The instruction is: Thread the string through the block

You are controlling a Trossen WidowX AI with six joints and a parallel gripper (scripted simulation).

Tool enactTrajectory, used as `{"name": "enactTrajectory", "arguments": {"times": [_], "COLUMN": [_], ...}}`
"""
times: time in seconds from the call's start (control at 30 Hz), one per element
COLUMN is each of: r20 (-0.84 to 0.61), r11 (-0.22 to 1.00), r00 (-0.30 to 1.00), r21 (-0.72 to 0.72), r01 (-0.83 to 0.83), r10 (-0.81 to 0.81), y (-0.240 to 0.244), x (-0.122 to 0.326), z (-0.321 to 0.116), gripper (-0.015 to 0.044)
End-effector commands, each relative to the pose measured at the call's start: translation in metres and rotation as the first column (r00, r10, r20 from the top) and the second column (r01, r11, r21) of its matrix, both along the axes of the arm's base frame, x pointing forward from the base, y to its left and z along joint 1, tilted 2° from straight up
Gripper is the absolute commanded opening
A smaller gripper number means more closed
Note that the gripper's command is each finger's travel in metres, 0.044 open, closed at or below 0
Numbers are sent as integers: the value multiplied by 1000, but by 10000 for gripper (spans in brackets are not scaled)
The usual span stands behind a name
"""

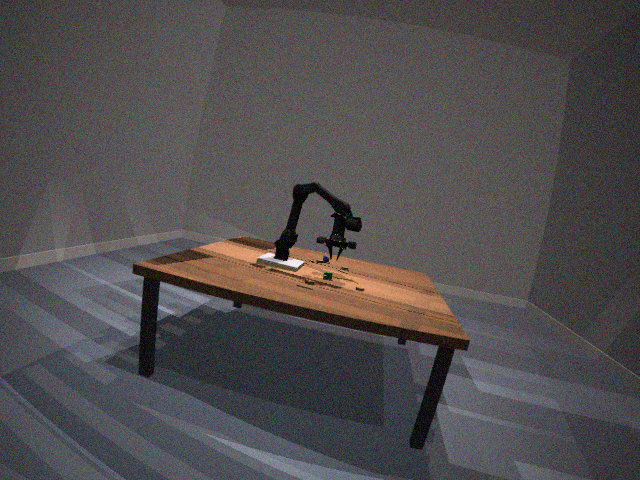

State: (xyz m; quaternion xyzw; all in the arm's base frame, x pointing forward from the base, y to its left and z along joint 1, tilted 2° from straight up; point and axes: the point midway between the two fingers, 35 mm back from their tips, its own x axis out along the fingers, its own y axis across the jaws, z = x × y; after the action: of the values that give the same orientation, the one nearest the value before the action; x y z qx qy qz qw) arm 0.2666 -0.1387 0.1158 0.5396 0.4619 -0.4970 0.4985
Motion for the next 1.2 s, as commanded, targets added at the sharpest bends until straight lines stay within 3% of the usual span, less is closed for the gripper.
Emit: {"name": "enactTrajectory", "arguments": {"times": [0.0,0.23,0.47,0.67,0.9,1.1,1.17], "r20": [-16,-57,-87,-107,-123,-129,-129], "r11": [878,404,-16,-346,-682,-888,-905], "r00": [879,407,-10,-339,-674,-879,-896], "r21": [-39,-66,-64,-54,-36,-17,-15], "r01": [-477,-913,-998,-937,-730,-460,-426], "r10": [477,912,996,935,728,459,424], "y": [-8,-18,-25,-31,-36,-40,-41], "x": [-5,-11,-16,-20,-24,-27,-28], "z": [-1,-2,-2,-2,-3,-3,-3], "gripper": [122,122,122,122,122,122,122]}}
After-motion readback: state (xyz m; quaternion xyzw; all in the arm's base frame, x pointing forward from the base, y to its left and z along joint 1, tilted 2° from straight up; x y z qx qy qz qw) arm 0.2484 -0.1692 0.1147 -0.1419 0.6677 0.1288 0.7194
